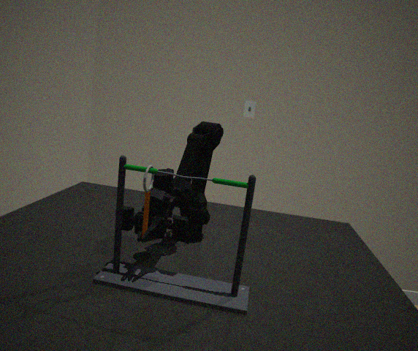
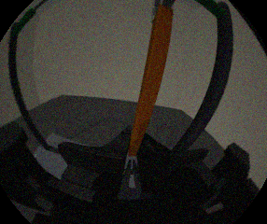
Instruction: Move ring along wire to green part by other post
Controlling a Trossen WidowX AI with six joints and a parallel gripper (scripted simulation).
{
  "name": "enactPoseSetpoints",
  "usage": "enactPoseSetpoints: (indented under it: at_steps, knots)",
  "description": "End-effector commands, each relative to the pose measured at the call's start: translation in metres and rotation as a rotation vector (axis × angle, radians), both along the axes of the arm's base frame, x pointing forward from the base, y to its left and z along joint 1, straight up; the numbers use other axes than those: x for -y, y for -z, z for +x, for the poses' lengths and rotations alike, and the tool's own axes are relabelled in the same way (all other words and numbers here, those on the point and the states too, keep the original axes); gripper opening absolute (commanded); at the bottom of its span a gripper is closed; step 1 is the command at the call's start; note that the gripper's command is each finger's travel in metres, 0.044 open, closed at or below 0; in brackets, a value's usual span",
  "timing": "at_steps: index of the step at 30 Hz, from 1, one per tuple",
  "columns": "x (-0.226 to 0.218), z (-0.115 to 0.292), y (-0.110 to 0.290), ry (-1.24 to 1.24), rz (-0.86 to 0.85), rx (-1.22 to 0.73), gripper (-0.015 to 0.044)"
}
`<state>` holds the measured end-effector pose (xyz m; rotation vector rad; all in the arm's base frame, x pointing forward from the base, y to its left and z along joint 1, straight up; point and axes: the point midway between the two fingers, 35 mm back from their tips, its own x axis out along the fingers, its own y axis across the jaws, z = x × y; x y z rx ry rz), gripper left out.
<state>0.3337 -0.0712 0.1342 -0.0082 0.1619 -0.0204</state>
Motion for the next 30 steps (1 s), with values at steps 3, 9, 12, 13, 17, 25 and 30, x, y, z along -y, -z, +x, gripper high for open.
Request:
enactPoseSetpoints:
  at_steps: [3, 9, 12, 13, 17, 25, 30]
  knots:
    - [0.000, 0.000, 0.000, 0.000, 0.000, 0.000, -0.0150]
    - [0.001, 0.000, -0.005, 0.001, -0.001, 0.000, -0.0150]
    - [0.002, 0.000, -0.012, 0.001, -0.001, 0.001, -0.0150]
    - [0.002, 0.000, -0.014, 0.001, -0.002, 0.001, -0.0150]
    - [0.003, 0.000, -0.020, 0.002, -0.002, 0.001, -0.0150]
    - [0.003, 0.000, -0.020, 0.002, -0.002, 0.001, -0.0150]
    - [0.003, 0.000, -0.020, 0.002, -0.002, 0.001, -0.0150]
